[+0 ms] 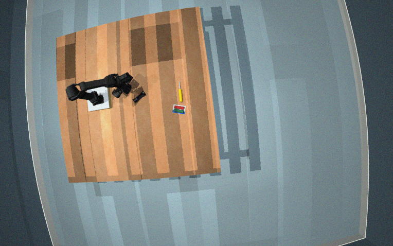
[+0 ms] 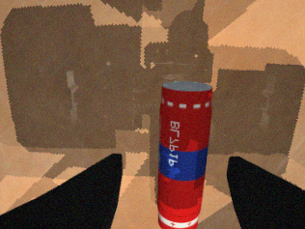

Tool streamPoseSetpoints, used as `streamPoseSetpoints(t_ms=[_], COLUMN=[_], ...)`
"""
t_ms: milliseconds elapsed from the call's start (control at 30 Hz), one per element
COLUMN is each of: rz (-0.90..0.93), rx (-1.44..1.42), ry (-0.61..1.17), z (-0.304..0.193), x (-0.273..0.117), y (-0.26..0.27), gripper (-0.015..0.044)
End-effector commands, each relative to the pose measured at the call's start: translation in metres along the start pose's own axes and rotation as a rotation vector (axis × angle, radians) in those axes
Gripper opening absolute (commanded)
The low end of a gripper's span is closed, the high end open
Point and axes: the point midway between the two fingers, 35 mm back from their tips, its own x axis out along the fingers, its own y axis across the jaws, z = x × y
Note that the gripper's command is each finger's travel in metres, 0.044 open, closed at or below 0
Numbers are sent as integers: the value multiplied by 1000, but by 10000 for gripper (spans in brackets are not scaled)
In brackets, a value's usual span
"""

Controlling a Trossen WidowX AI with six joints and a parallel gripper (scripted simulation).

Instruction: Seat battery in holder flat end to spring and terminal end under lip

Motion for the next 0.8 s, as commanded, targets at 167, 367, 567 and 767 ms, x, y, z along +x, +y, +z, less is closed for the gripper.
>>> streamPoseSetpoints(t_ms=[167, 367, 567, 767], rz=[-8, -8, -8, -8], rx=[0, 0, 0, 0], ry=[-3, -3, -3, -3], z=[-1, -1, -1, 0], x=[11, 11, 11, -13], y=[-3, -3, -3, -2], gripper=[200, 101, 64, 64])
